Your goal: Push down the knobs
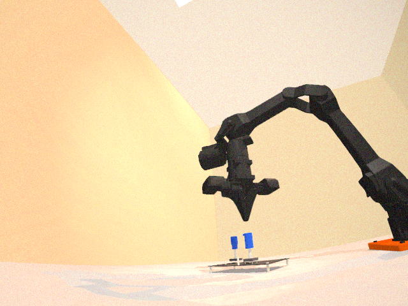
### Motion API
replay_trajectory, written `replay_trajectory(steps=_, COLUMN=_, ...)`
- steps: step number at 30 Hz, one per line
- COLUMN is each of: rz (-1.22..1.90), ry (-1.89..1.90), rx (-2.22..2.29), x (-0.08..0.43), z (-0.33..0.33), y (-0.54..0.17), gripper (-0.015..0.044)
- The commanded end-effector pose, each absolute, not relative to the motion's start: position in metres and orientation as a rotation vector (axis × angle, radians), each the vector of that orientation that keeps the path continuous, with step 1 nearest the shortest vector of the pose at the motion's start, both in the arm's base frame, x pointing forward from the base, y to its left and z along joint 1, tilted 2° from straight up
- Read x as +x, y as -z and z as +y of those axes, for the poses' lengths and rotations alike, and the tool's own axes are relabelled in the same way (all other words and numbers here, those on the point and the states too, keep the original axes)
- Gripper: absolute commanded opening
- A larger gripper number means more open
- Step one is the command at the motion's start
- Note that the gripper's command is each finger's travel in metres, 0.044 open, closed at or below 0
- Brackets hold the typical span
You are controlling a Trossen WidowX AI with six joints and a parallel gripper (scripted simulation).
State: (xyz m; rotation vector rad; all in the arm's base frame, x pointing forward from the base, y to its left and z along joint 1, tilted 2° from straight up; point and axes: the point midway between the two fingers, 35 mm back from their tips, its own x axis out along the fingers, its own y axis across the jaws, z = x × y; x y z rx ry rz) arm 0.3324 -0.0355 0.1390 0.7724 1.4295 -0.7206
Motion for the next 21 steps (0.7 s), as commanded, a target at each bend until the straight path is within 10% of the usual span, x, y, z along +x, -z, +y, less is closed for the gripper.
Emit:
replay_trajectory(steps=1, rz=1.429, ry=0.73, rx=0.774, x=0.332, z=-0.036, y=-0.135, gripper=0.0)
replay_trajectory(steps=21, rz=1.429, ry=0.73, rx=0.774, x=0.332, z=-0.036, y=-0.115, gripper=0.0)
